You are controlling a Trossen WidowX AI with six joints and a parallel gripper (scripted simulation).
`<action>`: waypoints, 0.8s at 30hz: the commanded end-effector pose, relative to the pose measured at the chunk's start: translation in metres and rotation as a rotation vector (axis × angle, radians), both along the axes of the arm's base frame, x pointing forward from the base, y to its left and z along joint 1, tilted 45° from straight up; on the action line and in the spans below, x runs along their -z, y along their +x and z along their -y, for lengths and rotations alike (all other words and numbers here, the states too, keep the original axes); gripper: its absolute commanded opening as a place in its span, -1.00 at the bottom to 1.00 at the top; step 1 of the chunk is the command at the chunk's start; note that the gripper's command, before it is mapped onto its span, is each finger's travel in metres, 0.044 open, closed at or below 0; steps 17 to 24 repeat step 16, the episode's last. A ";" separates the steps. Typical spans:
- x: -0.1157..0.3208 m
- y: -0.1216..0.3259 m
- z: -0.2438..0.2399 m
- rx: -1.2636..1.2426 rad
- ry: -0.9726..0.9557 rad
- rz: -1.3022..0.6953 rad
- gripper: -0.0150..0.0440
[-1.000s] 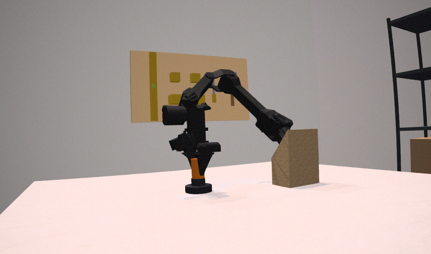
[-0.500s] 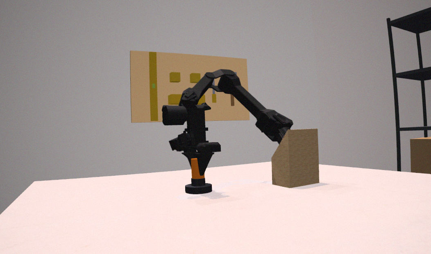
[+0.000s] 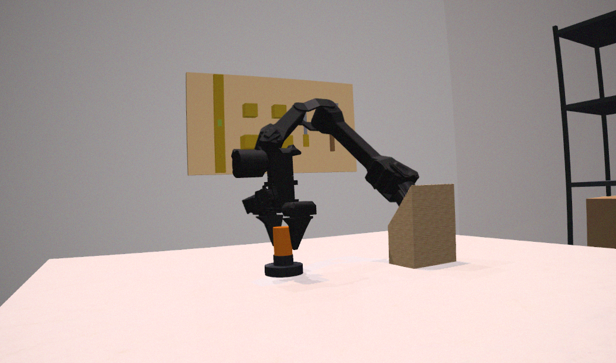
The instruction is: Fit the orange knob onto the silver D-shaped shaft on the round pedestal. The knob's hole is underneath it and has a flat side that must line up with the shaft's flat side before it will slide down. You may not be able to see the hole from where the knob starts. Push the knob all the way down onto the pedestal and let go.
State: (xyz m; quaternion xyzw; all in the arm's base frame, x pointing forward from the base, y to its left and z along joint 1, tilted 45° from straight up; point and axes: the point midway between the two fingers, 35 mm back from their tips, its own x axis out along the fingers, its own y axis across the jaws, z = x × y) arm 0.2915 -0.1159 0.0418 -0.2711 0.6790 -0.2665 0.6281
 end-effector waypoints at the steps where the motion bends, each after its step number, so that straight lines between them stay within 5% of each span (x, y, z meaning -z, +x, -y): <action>1: -0.023 0.009 -0.026 -0.009 0.008 0.015 1.00; 6: -0.064 0.007 -0.066 -0.008 0.004 0.013 1.00; 24: -0.062 0.010 -0.067 -0.008 0.004 0.013 1.00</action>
